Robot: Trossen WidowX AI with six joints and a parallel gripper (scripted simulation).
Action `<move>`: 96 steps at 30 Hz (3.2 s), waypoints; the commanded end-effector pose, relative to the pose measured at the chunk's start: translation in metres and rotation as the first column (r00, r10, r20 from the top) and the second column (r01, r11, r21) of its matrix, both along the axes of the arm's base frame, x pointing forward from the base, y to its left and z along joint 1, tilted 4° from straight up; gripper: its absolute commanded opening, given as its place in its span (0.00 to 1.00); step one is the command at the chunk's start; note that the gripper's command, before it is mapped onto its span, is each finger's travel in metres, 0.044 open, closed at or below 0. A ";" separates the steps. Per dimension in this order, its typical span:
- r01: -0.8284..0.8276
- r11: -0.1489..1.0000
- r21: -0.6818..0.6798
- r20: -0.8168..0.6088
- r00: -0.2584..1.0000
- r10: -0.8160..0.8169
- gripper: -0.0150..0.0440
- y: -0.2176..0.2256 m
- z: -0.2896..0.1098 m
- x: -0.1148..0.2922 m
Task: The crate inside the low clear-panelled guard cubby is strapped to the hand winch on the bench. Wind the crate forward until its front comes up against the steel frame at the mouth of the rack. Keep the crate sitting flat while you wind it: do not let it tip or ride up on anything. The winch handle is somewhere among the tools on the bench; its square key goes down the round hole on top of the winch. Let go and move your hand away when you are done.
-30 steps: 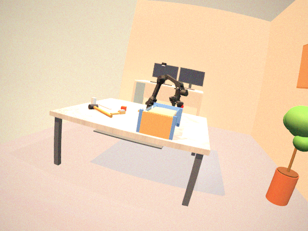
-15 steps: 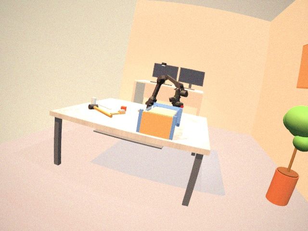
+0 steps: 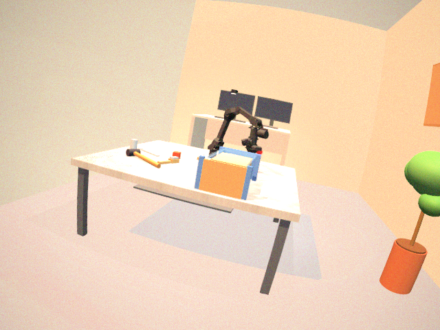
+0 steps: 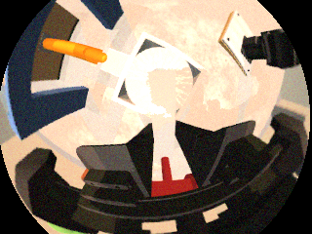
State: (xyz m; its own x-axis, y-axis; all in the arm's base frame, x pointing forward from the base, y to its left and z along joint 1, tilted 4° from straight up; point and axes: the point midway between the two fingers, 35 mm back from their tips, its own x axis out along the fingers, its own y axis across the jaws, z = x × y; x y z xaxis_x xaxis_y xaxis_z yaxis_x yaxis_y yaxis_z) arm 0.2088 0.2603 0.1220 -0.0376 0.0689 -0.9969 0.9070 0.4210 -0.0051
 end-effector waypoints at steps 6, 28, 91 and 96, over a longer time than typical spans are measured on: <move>0.001 1.000 0.009 0.003 1.000 -0.001 0.25 0.000 0.001 0.001; 0.028 0.997 0.074 -0.015 1.000 -0.027 0.25 -0.005 0.004 0.000; 0.161 0.984 0.070 -0.029 0.987 -0.160 0.25 -0.003 -0.012 0.005; 0.157 0.985 0.070 -0.028 0.987 -0.156 0.25 -0.003 -0.012 0.005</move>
State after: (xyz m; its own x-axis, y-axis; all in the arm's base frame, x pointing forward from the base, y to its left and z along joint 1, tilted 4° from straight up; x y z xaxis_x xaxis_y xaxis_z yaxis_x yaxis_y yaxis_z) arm 0.2143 0.2577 0.1141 -0.0418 0.1504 -0.9877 0.9666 0.2563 -0.0019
